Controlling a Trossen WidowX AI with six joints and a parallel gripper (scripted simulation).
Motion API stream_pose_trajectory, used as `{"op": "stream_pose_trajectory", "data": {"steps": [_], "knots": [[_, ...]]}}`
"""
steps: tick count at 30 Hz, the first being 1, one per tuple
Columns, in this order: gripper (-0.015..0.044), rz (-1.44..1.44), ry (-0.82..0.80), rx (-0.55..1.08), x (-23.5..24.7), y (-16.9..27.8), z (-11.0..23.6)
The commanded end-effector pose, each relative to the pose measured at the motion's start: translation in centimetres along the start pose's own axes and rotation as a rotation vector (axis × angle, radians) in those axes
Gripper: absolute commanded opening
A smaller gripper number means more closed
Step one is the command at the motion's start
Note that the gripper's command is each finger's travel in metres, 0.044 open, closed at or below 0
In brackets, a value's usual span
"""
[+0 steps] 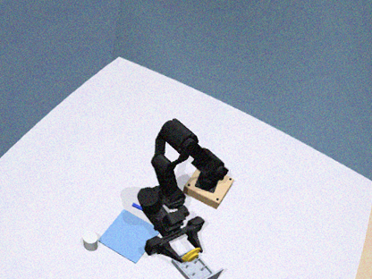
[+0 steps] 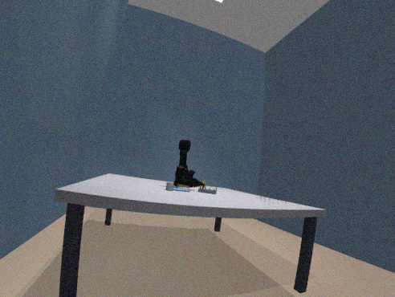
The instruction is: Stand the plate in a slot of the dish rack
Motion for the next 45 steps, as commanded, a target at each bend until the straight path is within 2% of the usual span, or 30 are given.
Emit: {"op": "stream_pose_trajectory", "data": {"steps": [1,15,30,39,45], "knots": [[0.0000,0.002,-0.001,0.002,0.1,0.8,0.0],[0.0000,-0.002,-0.001,0.001,0.1,0.3,0.0],[0.0394,-0.002,-0.001,0.001,0.1,0.4,0.0],[0.0400,-0.002,0.000,0.001,0.0,0.2,0.0],[0.0400,-0.007,0.003,-0.019,-1.6,-4.8,0.1]]}}
Point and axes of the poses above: the point midway between the two fingers, 35 mm back from their tips, its own z axis back along the fingers, its own x axis across the jaws, y = z × x, the point moved 3 cm from there along z, back along the fingers, and after that the axes turned 8 degrees about z, right-handed, at the moved point
